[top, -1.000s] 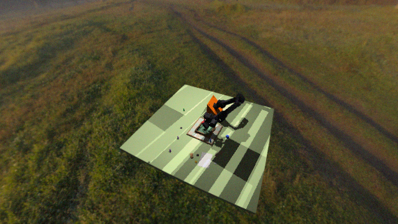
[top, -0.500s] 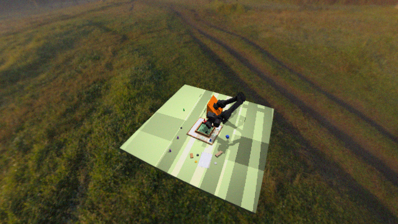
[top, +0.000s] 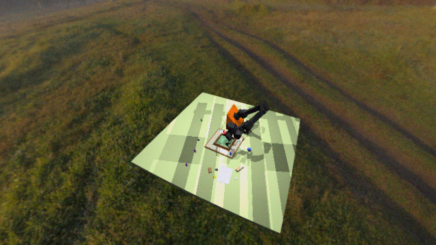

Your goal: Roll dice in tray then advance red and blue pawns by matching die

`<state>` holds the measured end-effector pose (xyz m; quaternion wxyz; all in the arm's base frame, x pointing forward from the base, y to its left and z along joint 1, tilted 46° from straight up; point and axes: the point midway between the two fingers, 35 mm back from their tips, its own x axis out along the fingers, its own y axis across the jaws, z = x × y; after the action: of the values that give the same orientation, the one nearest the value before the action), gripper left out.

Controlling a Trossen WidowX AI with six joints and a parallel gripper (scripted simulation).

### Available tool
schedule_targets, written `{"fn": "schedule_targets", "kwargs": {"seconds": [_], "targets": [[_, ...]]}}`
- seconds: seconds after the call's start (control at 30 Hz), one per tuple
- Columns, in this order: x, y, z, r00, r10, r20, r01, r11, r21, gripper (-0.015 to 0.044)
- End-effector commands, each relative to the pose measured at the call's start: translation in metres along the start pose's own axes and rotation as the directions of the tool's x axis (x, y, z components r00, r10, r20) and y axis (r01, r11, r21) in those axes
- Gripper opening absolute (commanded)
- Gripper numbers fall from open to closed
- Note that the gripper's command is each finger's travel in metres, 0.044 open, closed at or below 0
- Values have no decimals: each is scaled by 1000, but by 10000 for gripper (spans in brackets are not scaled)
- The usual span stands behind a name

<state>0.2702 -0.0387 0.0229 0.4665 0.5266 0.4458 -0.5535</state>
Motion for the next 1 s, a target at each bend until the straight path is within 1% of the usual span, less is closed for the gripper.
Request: {"fn": "schedule_targets", "kwargs": {"seconds": [0.0,0.17,0.27,0.3,0.43,0.47,0.5,0.57,0.63,0.7,0.73,0.77,0.9,0.93,0.97], "targets": [[0,0,0,1000,-1,0,1,1000,0,105],[-2,0,2,1000,0,1,0,1000,0,236],[-24,0,28,1000,0,6,-1,1000,6,315],[-26,0,30,1000,0,7,-1,1000,6,341],[-25,0,30,1000,-7,-9,7,1000,3,440],[-19,-2,28,998,-27,-58,27,1000,-7,440],[-12,-3,26,988,-56,-142,53,998,-22,440],[4,-6,20,932,-96,-349,83,995,-51,440],[13,-6,16,834,-84,-546,66,996,-51,440],[17,-2,16,714,-26,-699,21,1000,-16,440],[18,0,16,678,-3,-735,5,1000,0,440],[18,0,16,666,5,-746,-1,1000,6,440],[18,0,16,666,5,-746,-1,1000,6,440],[19,-4,18,731,-35,-681,37,999,-11,440],[19,-4,18,731,-35,-681,37,999,-11,440]]}}
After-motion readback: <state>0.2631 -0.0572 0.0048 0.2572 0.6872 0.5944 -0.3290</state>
